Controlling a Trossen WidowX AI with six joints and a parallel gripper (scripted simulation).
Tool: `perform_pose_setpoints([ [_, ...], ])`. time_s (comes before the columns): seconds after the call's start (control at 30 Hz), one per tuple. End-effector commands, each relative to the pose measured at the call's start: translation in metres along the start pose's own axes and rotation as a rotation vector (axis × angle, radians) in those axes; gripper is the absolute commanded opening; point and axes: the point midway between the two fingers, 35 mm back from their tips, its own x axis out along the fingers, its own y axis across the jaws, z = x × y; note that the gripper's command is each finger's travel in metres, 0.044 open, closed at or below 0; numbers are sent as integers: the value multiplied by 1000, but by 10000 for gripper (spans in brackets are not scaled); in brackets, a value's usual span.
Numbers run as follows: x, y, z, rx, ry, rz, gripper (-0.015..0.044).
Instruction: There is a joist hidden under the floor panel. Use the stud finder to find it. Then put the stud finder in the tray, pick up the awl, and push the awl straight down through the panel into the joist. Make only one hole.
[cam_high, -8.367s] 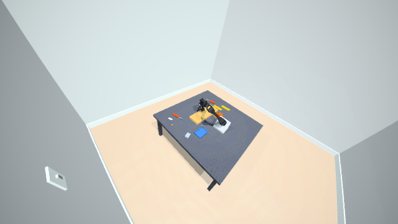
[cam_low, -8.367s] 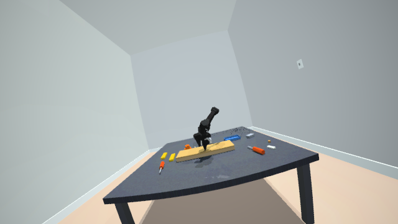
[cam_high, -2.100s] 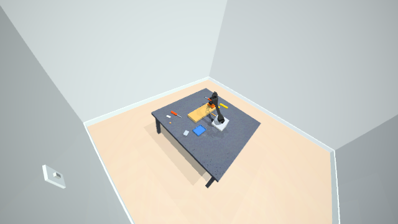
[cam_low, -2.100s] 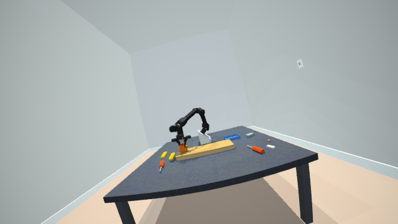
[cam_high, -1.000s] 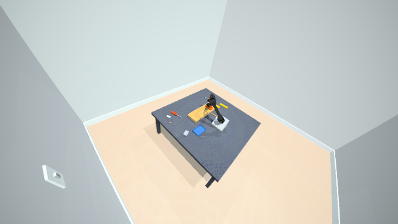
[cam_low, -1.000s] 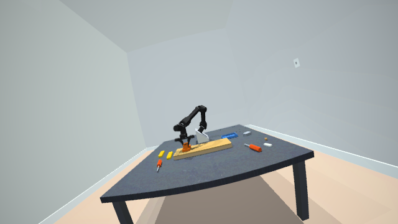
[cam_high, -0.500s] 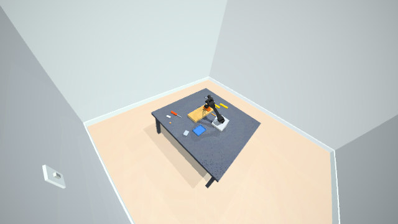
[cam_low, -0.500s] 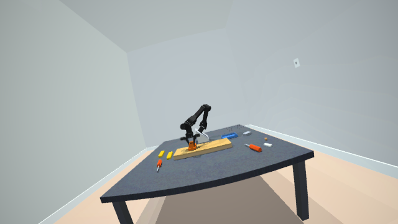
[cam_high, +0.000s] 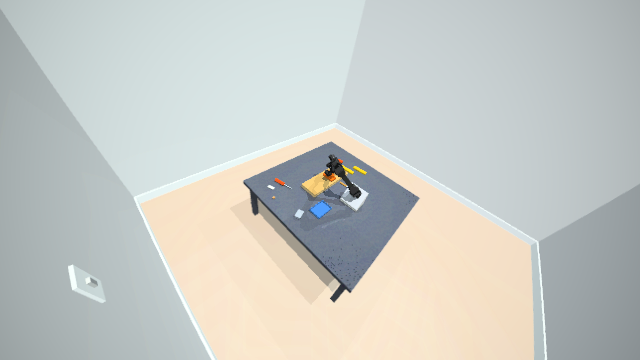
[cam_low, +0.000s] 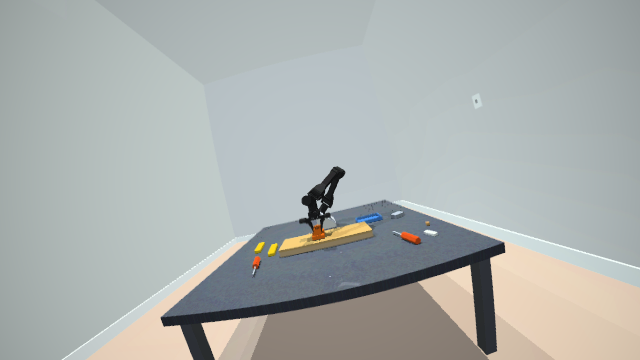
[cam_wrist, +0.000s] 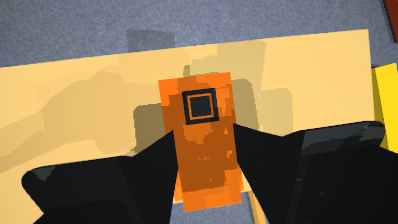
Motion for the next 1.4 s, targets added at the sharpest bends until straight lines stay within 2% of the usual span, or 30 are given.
perform_pose_setpoints([
  [0.0,1,16,0,-3,0,9,0],
  [1.37,-1,171,0,-1,1,15,0],
])
